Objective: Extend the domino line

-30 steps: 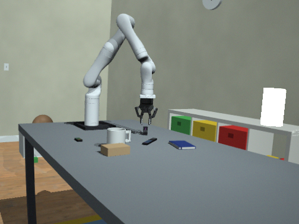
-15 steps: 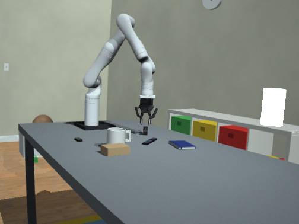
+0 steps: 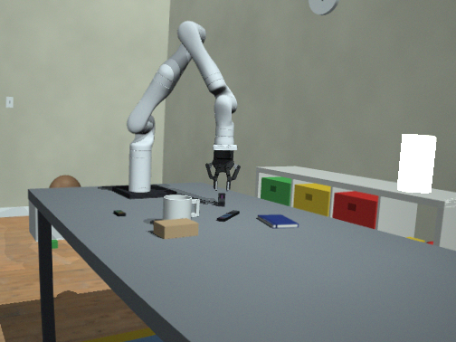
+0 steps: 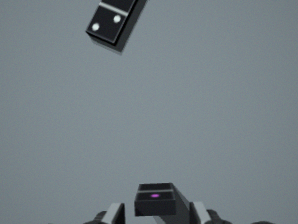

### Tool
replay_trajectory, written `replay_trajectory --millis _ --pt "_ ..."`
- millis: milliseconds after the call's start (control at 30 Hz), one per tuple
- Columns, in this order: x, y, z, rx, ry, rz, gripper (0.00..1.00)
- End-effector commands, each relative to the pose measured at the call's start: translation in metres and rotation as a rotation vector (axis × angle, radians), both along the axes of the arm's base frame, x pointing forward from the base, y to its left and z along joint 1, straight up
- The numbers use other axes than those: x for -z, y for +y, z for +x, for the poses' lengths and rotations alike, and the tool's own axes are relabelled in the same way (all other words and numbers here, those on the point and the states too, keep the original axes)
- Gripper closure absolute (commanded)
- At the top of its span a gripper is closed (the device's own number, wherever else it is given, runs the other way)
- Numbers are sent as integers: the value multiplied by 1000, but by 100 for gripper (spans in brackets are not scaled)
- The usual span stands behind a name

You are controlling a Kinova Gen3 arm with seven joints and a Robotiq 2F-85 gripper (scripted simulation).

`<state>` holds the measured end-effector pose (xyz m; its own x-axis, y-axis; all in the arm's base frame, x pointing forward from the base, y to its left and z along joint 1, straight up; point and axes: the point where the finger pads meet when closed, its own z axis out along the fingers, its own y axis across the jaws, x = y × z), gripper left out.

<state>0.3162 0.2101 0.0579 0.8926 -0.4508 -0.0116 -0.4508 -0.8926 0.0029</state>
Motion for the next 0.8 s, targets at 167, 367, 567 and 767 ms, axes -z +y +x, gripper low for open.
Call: replay_trajectory --millis 167,367,567,767 --pt "1 0 1 -1 -4 -1 53" --pt "1 0 1 -1 -4 -1 53" --pt "1 0 2 -1 -4 -1 53" --pt "1 0 4 -1 -4 -1 53"
